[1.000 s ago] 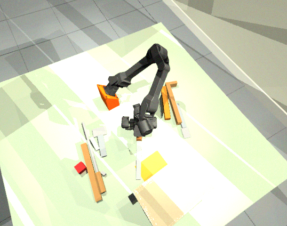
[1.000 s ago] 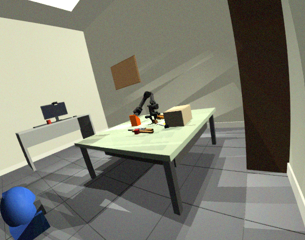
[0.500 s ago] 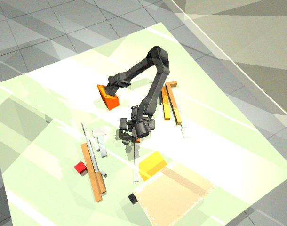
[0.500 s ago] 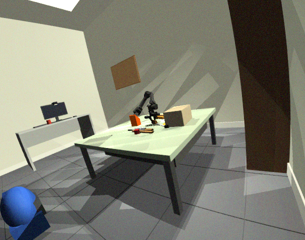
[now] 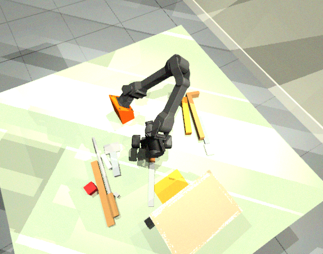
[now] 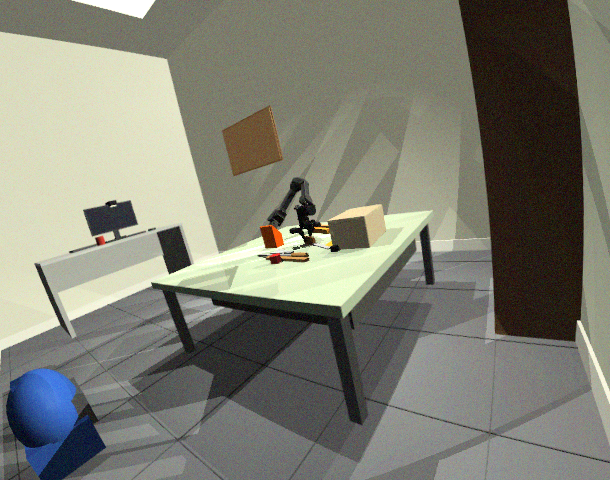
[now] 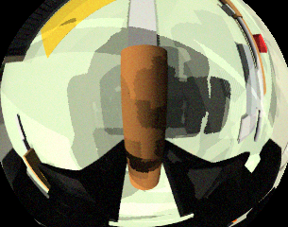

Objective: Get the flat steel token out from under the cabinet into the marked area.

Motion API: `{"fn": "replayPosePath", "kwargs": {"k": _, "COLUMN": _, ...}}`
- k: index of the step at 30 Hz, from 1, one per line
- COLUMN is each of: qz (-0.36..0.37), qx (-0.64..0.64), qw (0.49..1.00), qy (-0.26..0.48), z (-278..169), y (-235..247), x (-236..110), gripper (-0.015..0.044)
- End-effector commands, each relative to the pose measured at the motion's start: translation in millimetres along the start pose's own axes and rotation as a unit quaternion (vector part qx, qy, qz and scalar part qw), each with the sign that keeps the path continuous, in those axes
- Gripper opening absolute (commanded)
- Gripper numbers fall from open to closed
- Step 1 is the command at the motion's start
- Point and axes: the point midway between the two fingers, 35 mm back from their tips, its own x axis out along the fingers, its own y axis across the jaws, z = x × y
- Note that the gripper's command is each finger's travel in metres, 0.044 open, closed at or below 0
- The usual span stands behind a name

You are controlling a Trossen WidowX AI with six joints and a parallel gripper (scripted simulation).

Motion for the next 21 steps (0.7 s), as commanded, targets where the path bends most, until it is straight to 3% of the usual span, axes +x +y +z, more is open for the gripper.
{"fn": "replayPosePath", "kwargs": {"k": 1, "qz": 0.0, "qx": 0.0, "qw": 1.0, "qy": -0.003, "z": 5, "y": -3, "x": -1, "gripper": 0.0}}
{"fn": "replayPosePath", "kwargs": {"k": 21, "qz": -0.001, "qx": 0.0, "qw": 1.0, "qy": -0.003, "z": 18, "y": -19, "x": -1, "gripper": 0.0}}
